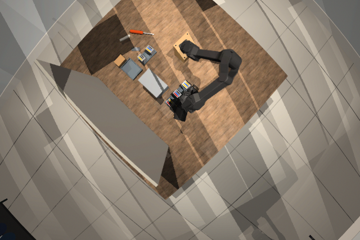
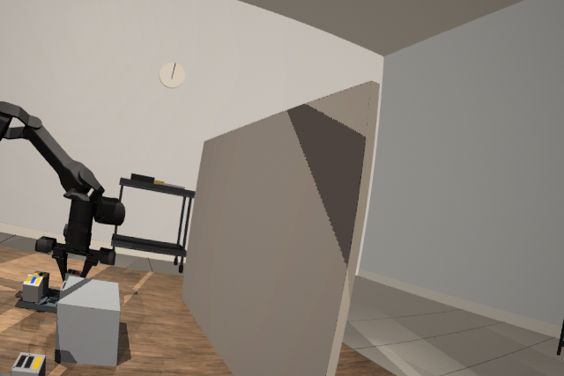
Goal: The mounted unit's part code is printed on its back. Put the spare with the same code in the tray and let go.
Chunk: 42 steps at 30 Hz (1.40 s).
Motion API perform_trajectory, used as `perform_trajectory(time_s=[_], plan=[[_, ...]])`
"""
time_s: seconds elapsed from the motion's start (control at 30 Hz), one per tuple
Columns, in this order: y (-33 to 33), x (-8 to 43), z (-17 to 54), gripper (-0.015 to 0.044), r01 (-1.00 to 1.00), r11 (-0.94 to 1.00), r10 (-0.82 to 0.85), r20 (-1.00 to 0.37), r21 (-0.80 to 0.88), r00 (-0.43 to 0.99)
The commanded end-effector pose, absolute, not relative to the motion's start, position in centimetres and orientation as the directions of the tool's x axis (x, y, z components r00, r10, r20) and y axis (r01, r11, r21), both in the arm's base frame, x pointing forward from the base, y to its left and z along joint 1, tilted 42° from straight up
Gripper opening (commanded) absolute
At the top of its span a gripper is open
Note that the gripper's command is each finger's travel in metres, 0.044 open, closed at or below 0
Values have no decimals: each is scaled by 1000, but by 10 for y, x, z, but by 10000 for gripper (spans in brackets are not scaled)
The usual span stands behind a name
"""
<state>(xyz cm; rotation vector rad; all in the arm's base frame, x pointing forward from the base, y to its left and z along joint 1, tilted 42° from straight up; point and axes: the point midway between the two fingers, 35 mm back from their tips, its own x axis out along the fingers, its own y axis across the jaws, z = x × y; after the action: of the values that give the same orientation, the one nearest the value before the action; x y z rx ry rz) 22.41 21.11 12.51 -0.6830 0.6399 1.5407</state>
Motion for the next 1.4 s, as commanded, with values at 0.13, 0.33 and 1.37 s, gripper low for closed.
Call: perform_trajectory(time_s=[0.13, 0.33, 1.37], plan=[[179, 227, 164, 0, -997, -72, 672, -739, -8, -42], [173, 226, 171, 0, -997, -71, 673, -739, -8, -42], [104, 252, 206, 0, -998, -60, 664, -747, -17, -27]])
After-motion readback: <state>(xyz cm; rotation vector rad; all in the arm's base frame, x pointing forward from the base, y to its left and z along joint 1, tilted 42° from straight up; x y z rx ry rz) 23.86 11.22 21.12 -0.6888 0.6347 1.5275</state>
